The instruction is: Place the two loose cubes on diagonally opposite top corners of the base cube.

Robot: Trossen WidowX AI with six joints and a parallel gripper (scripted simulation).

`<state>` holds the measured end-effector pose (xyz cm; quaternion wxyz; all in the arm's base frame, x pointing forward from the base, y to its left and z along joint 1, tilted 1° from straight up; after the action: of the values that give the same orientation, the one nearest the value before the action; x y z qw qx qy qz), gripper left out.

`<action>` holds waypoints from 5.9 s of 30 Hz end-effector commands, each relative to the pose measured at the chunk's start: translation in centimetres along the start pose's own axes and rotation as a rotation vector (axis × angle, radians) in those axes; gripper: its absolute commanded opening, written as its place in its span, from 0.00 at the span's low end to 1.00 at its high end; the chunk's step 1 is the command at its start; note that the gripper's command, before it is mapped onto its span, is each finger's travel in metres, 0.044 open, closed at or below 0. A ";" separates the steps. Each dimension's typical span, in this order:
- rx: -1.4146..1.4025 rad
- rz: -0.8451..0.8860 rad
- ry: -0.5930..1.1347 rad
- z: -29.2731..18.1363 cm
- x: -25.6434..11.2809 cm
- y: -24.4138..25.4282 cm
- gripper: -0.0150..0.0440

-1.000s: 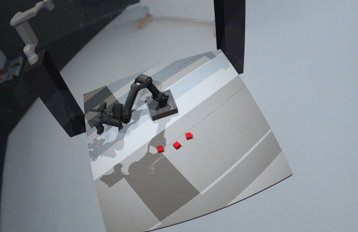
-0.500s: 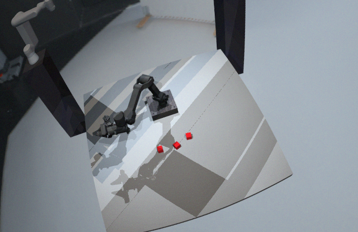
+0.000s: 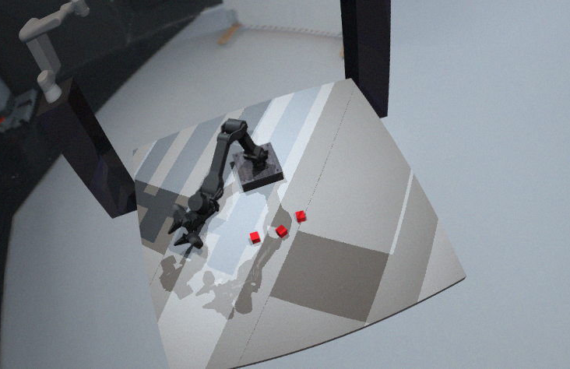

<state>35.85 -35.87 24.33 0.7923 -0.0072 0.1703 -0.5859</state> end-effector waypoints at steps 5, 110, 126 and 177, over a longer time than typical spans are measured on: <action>-0.665 0.264 0.158 -4.1 -2.7 4.2 0.70; -2.313 1.769 -0.180 -23.2 -18.4 8.5 0.43; -2.313 1.769 -0.180 -18.5 -19.8 7.3 0.43; -1.465 1.318 0.640 -19.8 -28.1 10.3 0.43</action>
<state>32.82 -3.55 11.10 0.6628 -0.2683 0.6470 0.2649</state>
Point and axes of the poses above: the point midway between the two fingers, 35 mm back from their tips, its own x axis out along the fingers, its own y axis across the jaws, z = x × y, the point moved 2 cm from there along -x, back along the fingers, and after that the axes turned 13 degrees about -x, right-handed, at the moved point
